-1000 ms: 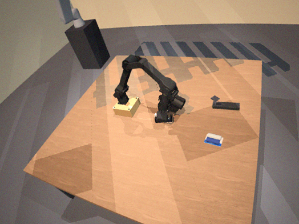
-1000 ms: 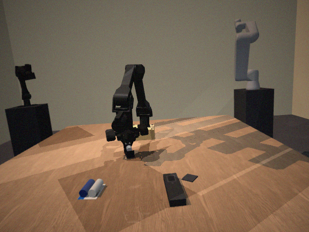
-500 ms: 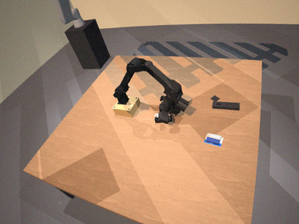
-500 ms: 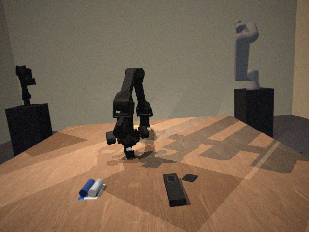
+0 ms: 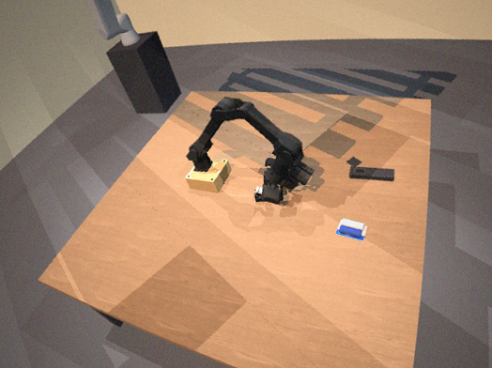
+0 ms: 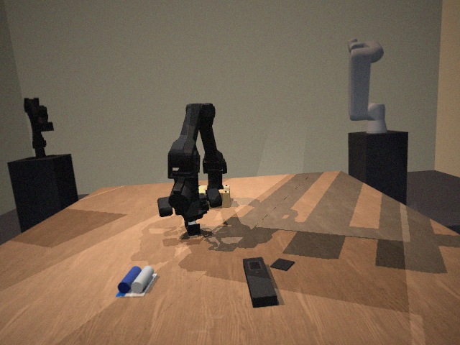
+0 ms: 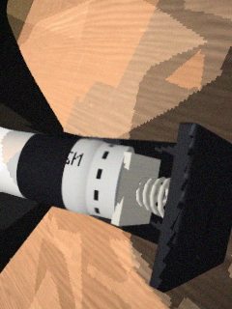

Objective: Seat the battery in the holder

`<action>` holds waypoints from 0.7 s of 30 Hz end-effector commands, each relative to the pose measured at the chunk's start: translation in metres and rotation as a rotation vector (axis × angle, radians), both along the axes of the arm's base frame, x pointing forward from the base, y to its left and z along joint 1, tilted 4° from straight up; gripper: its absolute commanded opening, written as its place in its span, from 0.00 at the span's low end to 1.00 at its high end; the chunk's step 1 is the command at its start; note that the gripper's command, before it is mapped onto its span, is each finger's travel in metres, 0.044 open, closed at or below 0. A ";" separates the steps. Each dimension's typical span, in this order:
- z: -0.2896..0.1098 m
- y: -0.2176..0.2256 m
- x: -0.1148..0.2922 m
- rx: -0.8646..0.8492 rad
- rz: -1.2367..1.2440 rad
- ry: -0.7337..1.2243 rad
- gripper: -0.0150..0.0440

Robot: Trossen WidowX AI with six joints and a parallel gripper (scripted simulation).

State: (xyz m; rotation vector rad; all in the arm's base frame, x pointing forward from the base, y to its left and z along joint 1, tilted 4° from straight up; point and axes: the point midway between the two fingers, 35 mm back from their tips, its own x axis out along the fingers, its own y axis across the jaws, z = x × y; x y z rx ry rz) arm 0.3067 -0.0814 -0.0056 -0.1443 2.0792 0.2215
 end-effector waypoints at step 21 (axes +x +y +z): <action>-0.001 0.002 0.013 0.010 -0.013 -0.005 0.40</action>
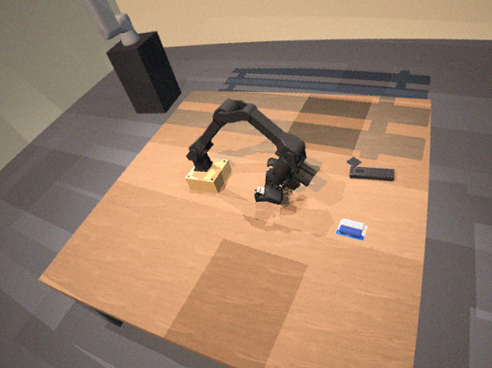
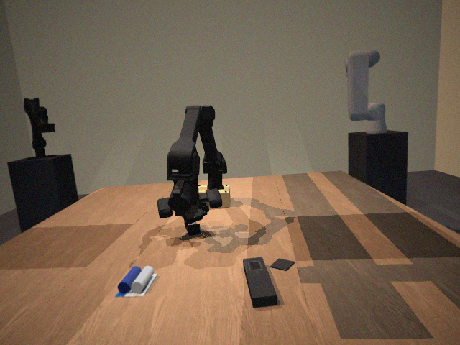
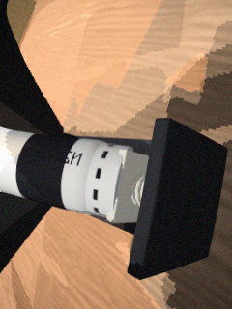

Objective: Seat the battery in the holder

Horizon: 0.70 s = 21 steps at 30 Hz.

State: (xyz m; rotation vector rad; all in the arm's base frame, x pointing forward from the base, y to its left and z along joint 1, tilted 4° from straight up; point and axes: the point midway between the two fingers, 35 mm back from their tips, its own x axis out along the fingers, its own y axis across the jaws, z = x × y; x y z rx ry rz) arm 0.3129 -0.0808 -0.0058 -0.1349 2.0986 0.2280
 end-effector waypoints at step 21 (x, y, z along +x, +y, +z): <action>0.000 0.002 0.012 0.013 -0.013 -0.027 0.40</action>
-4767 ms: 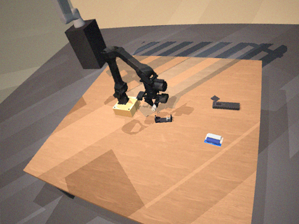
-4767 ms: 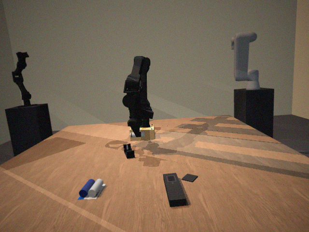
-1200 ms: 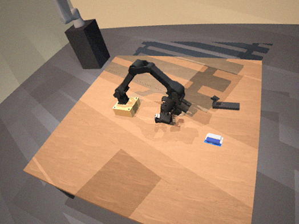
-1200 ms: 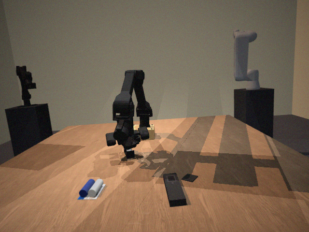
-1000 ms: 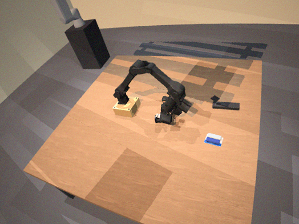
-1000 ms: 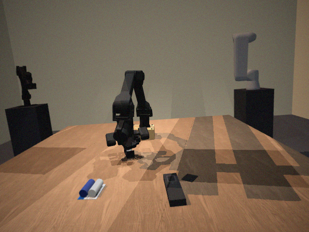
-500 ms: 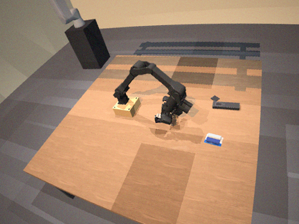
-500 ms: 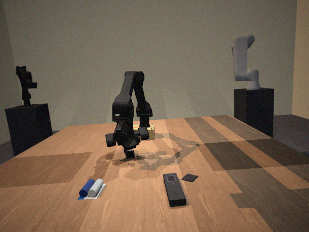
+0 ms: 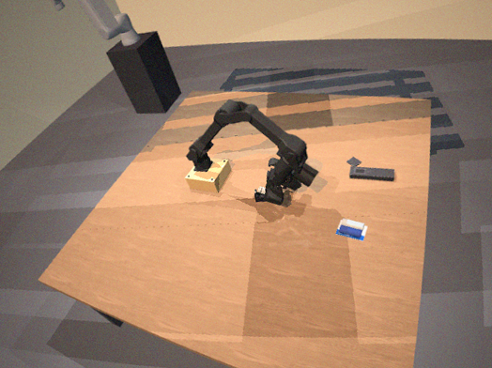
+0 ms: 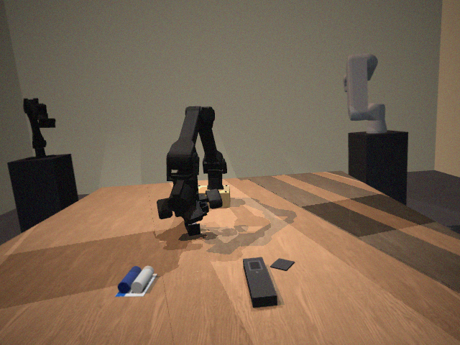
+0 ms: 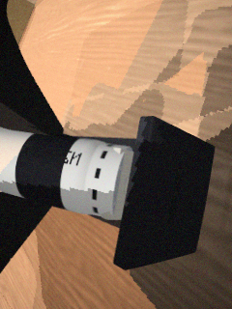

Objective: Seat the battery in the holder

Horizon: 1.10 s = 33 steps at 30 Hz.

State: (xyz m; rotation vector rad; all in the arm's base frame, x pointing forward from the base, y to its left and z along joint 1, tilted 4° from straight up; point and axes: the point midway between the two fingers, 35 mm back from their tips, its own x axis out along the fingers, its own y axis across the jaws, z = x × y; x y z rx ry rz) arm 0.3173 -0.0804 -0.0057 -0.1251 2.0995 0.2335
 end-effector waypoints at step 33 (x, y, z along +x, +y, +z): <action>0.000 0.002 0.010 0.015 -0.013 -0.044 0.40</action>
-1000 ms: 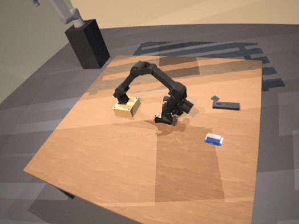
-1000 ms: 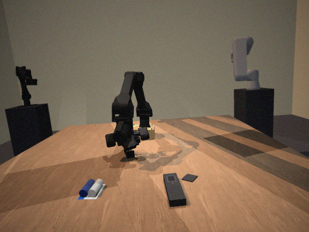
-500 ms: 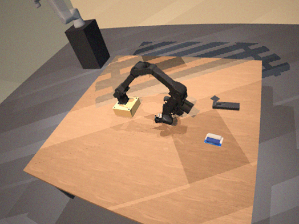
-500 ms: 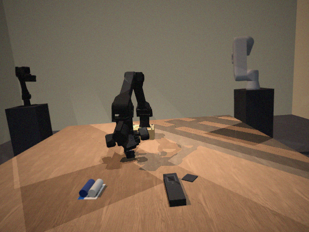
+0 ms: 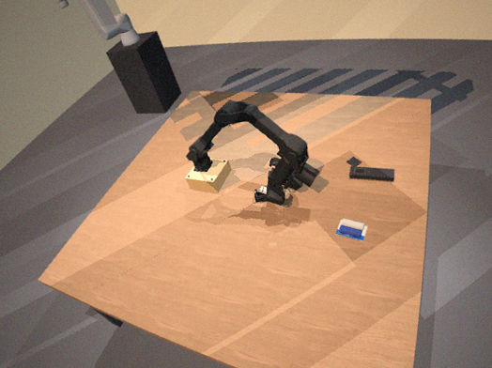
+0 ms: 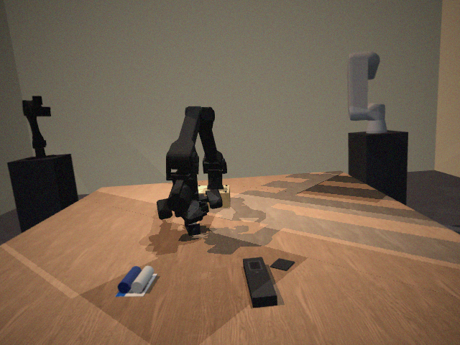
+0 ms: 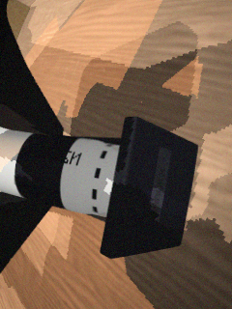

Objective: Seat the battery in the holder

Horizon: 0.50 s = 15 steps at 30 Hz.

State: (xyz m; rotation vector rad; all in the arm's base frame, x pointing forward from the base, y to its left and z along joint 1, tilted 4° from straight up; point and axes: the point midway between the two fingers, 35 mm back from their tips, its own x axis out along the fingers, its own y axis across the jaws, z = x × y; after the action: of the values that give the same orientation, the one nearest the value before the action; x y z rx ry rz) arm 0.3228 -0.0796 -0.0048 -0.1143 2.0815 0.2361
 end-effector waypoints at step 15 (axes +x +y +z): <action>-0.003 0.000 0.003 0.023 -0.015 -0.082 0.40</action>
State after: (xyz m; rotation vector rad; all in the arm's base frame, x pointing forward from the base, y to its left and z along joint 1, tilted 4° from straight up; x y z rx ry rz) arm 0.3217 -0.0800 -0.0064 -0.0989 2.0379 0.2381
